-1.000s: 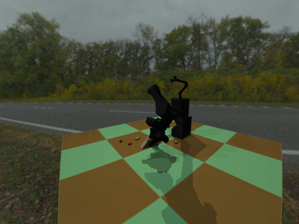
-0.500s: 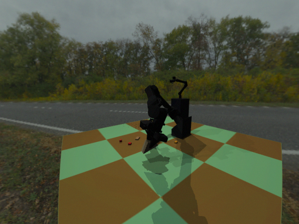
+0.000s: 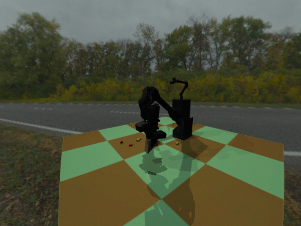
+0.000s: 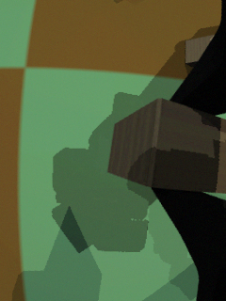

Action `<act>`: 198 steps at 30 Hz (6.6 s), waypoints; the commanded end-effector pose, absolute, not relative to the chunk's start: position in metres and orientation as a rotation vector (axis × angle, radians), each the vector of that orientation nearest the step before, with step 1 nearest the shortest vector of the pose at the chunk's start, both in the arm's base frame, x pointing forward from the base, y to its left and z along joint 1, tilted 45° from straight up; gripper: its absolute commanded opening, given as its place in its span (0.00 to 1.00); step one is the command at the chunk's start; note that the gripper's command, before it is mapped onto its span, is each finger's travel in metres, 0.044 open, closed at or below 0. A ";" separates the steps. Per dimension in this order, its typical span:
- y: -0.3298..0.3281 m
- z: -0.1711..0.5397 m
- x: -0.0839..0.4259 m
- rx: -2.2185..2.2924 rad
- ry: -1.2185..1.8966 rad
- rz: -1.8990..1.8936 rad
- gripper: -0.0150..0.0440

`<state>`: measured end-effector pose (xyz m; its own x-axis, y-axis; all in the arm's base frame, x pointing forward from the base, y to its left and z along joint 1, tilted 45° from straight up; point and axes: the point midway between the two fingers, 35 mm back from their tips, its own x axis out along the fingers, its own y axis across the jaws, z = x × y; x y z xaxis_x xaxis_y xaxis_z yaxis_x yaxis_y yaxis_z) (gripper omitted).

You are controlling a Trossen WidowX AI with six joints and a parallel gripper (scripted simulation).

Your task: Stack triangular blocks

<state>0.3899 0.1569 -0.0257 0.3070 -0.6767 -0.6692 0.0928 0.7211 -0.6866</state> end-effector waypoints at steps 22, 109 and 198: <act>0.128 0.046 0.369 -0.586 1.291 -0.569 0.25; 0.008 0.039 0.309 -0.590 1.293 -0.570 0.25; -0.007 0.023 0.304 -0.591 1.291 -0.575 0.88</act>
<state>0.3037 -0.0070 0.0233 0.1819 -0.6871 -0.7034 0.0623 0.7220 -0.6891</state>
